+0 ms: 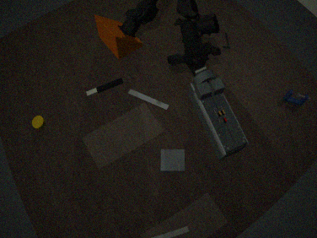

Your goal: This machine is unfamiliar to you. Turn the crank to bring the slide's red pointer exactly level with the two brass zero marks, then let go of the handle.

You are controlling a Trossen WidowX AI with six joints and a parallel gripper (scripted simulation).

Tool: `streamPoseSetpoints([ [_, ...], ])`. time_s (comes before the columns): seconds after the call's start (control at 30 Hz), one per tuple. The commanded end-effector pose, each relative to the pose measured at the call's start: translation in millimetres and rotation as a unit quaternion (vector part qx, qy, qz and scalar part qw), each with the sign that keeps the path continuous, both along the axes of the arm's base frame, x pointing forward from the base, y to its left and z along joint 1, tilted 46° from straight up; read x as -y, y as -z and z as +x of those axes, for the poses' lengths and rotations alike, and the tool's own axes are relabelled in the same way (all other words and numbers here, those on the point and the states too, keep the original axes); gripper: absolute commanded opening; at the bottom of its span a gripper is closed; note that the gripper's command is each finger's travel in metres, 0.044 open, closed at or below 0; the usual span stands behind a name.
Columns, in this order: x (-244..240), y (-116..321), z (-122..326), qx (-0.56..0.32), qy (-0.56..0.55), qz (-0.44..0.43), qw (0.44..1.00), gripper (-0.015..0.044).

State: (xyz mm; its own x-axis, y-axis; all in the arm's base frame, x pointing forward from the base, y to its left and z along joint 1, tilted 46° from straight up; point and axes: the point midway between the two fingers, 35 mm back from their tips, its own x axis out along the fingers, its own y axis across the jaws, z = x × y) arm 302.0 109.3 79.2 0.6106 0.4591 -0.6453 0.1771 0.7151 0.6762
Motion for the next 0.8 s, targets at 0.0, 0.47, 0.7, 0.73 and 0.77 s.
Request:
streamPoseSetpoints([
  [0.0,-4.1,-8.2,1.7,0.009,-0.006,0.007,1.0,0.0],
  [0.47,-4.5,-11.6,2.1,0.009,-0.006,0.007,1.0,0.0],
  [0.7,-4.5,-13.8,2.3,0.009,-0.006,0.007,1.0,0.0],
  [0.73,-4.5,-14.2,2.4,0.009,-0.006,0.007,1.0,0.0],
  [0.77,-4.5,-14.5,2.4,0.009,-0.006,0.007,1.0,0.0],
])
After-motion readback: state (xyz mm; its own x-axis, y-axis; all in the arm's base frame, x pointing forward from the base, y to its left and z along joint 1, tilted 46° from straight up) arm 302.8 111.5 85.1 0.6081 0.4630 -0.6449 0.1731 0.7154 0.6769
